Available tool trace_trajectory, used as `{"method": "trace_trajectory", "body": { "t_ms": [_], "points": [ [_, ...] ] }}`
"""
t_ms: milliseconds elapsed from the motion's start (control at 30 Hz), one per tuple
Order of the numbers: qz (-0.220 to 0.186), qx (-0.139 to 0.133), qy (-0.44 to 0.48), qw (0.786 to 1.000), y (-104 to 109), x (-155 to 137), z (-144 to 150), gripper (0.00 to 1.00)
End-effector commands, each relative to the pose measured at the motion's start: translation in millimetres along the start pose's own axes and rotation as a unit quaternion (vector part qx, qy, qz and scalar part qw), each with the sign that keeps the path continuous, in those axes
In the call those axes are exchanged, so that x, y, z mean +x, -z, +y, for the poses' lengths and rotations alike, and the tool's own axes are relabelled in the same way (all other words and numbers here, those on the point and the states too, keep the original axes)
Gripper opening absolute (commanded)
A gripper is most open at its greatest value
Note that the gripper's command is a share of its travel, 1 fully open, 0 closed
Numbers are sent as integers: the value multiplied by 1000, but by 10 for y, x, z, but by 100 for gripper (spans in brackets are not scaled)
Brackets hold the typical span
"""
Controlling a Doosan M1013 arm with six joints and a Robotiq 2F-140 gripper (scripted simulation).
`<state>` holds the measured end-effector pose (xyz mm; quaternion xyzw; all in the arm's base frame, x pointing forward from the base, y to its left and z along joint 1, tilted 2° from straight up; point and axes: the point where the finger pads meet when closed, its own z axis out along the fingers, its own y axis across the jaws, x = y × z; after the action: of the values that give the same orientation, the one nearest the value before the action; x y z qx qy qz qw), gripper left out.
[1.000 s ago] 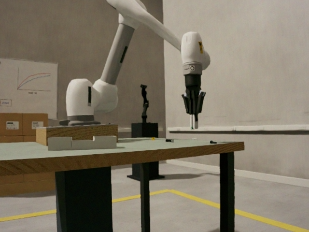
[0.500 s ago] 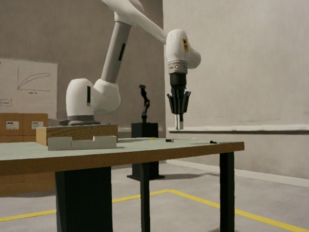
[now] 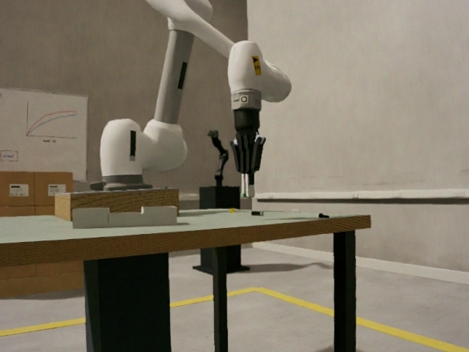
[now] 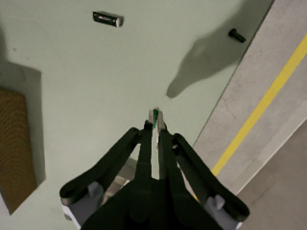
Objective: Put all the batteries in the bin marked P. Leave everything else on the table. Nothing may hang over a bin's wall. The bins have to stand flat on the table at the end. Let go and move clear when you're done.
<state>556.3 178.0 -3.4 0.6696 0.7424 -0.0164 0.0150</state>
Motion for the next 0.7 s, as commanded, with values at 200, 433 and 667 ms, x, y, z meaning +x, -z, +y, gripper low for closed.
{"method": "trace_trajectory", "body": {
  "t_ms": [200, 433, 667],
  "points": [
    [1, -1, 0, 1000, 8, -458, -167, 12],
    [1, -1, 0, 1000, 7, -851, -317, 12],
    [1, -1, 0, 1000, 7, -1187, -446, 12]
  ]
}}
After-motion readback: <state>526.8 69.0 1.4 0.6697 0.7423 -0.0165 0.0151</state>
